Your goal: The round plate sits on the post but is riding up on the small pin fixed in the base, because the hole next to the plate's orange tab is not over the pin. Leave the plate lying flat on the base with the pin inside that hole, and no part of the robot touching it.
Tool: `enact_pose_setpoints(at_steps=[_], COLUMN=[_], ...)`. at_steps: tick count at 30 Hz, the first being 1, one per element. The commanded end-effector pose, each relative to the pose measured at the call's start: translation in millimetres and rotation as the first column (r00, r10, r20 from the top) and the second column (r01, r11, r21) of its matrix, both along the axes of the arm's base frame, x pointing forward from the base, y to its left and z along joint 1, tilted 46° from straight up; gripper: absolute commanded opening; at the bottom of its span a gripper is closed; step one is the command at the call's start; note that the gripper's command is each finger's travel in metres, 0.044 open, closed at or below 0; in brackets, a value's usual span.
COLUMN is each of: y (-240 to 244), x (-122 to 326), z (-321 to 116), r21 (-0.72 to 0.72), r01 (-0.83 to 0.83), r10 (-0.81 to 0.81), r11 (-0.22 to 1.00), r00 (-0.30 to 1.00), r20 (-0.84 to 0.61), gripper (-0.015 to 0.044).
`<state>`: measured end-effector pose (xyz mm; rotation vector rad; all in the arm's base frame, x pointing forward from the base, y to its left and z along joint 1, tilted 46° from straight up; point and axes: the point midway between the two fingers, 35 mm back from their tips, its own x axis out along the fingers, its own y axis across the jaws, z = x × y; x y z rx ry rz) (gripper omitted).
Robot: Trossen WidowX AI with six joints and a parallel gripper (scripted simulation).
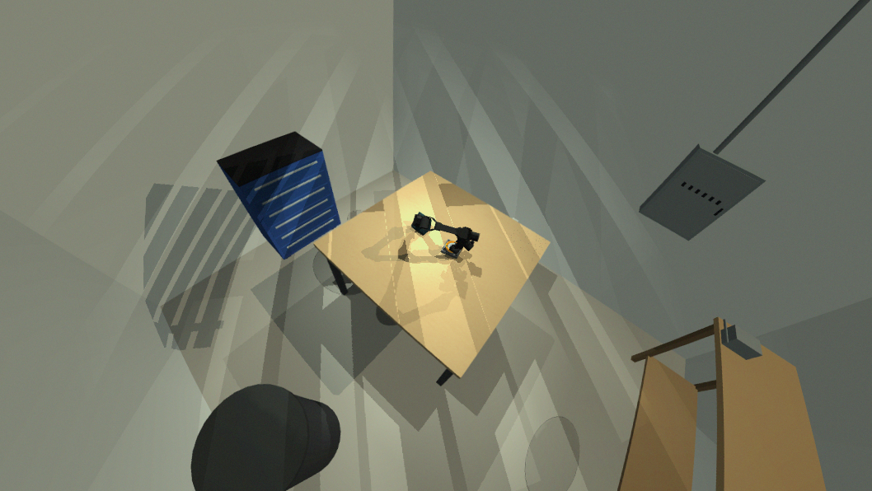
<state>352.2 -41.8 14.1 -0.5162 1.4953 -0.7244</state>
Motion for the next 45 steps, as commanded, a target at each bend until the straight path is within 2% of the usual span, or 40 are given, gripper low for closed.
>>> enact_pose_setpoints(at_steps=[1, 45], y=[-6, -26], x=[-2, -37], z=[5, 29], r21=[-0.005, -0.007], r01=[-0.001, -0.001], r10=[0.001, 0.001], r11=[1.000, 1.000], r00=[1.000, 1.000], r20=[0.000, -0.003], gripper=[0.0000, 0.0000])
